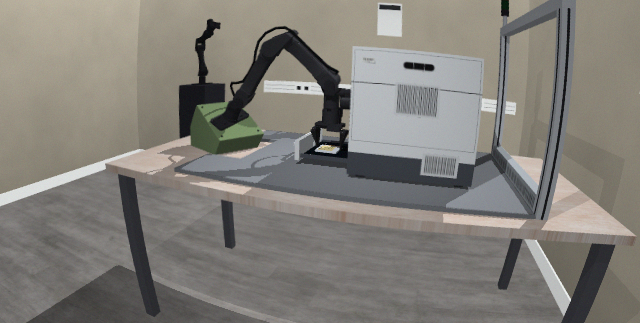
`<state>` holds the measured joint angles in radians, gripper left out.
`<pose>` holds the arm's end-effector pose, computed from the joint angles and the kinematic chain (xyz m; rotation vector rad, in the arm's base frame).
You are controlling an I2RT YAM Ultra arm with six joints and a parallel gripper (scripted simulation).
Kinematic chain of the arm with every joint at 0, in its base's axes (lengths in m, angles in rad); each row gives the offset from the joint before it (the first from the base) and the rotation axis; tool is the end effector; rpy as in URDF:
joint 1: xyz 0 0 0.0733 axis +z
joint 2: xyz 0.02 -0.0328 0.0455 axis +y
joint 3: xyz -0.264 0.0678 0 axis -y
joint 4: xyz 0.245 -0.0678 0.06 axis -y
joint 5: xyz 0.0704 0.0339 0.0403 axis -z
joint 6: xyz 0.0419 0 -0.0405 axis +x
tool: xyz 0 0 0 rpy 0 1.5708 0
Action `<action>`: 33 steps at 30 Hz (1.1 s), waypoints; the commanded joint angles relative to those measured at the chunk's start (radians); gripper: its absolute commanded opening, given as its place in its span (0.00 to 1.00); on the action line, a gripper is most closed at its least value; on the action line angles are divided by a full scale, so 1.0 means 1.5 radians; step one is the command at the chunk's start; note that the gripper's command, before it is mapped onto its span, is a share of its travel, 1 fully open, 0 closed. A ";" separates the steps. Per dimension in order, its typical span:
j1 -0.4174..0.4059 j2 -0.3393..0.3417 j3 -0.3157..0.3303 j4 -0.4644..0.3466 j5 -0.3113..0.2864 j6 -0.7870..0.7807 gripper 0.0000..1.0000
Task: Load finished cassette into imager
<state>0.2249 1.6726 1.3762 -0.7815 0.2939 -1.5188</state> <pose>0.3444 0.0675 0.2698 -2.0945 1.8978 -0.7618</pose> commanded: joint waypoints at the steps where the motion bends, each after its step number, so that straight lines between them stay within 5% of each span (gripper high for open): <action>1: 0.001 -0.005 0.005 -0.001 -0.006 -0.001 0.91; 10: 0.001 -0.007 0.019 -0.011 -0.011 -0.003 0.91; 12: 0.004 -0.028 -0.025 0.027 -0.010 -0.009 0.91; 23: 0.007 0.003 0.020 0.002 -0.010 -0.005 0.91; 24: 0.009 -0.030 -0.024 0.040 -0.009 -0.013 0.91; 29: 0.011 -0.023 0.013 0.032 -0.009 -0.011 0.91; 30: 0.011 -0.036 -0.030 0.057 -0.006 -0.016 0.91; 33: 0.011 -0.035 0.002 0.055 -0.006 -0.017 0.91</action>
<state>0.2256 1.6550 1.3502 -0.7254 0.2935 -1.5349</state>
